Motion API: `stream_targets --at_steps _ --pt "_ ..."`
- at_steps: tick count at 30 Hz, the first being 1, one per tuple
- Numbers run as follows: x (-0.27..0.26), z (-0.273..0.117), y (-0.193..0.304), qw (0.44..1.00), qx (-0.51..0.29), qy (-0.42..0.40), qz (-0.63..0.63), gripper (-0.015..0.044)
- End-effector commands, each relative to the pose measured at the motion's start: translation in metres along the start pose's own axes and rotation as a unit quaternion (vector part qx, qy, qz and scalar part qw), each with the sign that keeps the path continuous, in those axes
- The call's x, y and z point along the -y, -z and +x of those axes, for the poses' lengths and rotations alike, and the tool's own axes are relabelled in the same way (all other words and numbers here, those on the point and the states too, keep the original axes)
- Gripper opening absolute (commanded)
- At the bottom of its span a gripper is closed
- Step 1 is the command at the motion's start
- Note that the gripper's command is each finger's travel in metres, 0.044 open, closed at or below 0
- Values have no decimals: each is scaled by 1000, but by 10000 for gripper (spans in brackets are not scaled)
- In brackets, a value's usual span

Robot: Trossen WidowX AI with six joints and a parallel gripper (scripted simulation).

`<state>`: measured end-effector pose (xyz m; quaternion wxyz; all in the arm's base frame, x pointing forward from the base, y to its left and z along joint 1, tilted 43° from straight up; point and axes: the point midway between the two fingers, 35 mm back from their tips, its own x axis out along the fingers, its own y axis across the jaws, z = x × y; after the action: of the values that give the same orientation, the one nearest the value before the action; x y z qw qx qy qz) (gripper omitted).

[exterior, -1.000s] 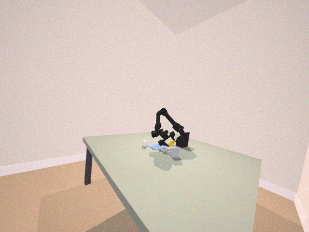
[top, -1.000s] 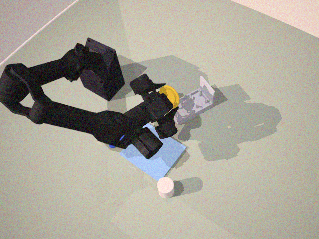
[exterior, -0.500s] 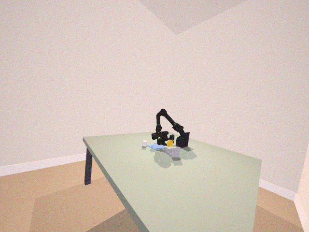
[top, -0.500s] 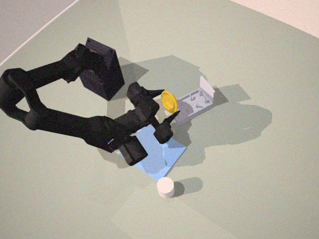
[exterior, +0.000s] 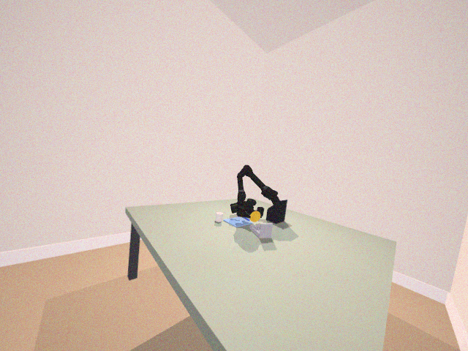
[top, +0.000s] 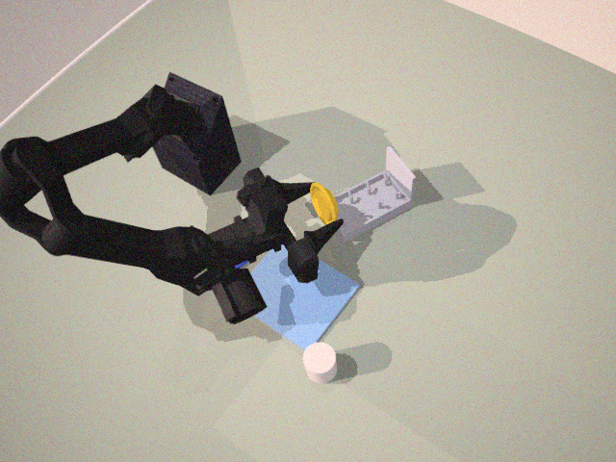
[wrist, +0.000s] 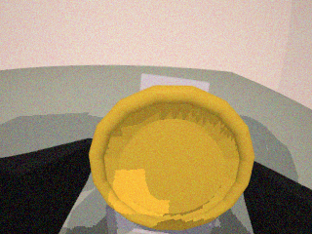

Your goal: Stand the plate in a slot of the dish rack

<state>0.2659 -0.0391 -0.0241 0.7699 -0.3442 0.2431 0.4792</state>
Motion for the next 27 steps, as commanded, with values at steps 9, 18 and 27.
stream_targets --at_steps 9,18,27 --pt "0 14 -3 1000 1 1 -2 0" --pt "1 26 -5 1000 2 2 -4 0" --pt "1 37 -6 1000 2 1 -4 0"
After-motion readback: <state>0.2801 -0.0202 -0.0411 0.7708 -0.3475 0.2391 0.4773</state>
